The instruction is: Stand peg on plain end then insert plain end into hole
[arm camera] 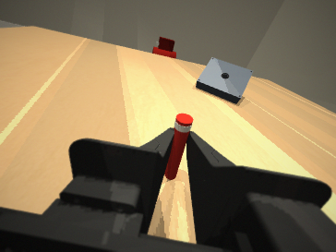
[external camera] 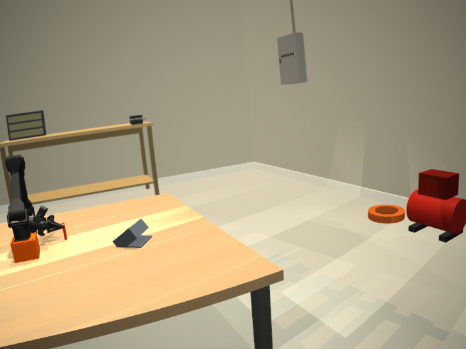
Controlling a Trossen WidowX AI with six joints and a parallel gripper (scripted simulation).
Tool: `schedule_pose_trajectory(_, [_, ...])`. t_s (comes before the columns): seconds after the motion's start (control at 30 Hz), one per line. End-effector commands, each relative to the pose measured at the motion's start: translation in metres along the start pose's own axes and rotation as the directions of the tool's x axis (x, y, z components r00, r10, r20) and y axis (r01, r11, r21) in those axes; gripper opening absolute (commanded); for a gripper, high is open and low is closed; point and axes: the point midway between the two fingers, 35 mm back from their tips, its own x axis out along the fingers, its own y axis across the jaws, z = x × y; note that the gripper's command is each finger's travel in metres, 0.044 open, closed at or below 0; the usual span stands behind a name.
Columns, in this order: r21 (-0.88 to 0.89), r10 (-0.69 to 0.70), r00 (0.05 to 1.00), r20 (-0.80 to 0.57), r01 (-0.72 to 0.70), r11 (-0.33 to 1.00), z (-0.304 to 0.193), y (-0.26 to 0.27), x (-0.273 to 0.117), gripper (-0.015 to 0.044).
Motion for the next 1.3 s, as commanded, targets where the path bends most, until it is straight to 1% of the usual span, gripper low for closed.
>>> schedule_pose_trajectory(0.0, [0.002,-0.001,1.0,-0.002,0.001,1.0,-0.0008,-0.001,0.0002,0.0049])
schedule_pose_trajectory(0.83, [-0.013,0.008,1.0,0.01,-0.007,1.0,-0.0013,-0.0019,0.0004,0.0049])
schedule_pose_trajectory(0.87, [-0.015,0.009,1.0,0.012,-0.009,1.0,-0.0005,-0.001,0.0002,0.0056])
schedule_pose_trajectory(0.97, [-0.015,0.009,1.0,0.012,-0.009,1.0,-0.0005,-0.001,0.0002,0.013])
schedule_pose_trajectory(1.27, [-0.015,0.009,1.0,0.012,-0.009,1.0,-0.0005,-0.001,0.0002,0.013])
